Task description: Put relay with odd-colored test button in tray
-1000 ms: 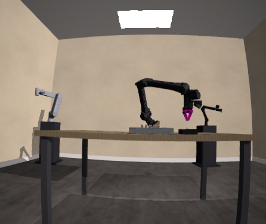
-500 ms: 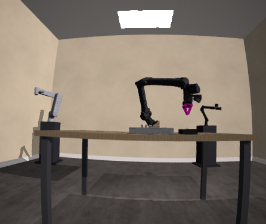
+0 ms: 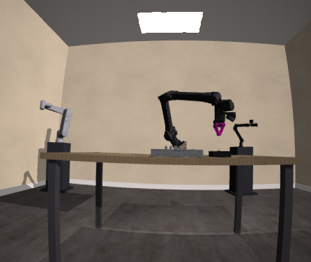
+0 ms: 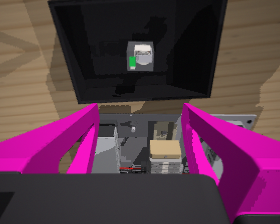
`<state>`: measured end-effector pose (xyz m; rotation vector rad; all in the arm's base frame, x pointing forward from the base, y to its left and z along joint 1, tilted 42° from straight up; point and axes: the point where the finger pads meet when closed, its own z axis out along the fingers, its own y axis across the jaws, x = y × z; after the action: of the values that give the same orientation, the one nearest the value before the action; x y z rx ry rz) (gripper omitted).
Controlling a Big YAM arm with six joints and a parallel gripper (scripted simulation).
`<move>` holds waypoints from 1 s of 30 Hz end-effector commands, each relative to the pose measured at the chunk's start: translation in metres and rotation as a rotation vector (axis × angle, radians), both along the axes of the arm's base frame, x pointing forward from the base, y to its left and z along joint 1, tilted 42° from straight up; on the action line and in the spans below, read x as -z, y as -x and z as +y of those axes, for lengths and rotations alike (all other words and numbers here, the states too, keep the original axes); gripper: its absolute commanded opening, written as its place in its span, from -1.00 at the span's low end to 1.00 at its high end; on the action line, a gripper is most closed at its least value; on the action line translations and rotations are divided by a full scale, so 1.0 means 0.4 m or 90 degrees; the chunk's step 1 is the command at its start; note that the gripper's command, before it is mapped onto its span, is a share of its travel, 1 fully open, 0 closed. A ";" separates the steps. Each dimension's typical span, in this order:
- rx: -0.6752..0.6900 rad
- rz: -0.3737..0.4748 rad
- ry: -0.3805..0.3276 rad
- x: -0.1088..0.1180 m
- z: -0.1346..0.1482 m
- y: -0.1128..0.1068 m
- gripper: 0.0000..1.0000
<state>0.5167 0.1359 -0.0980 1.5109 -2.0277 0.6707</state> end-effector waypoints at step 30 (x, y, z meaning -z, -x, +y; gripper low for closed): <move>-0.001 -0.022 -0.012 -0.029 0.022 -0.033 0.17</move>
<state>0.5168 0.1358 -0.0980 1.5107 -2.0279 0.6706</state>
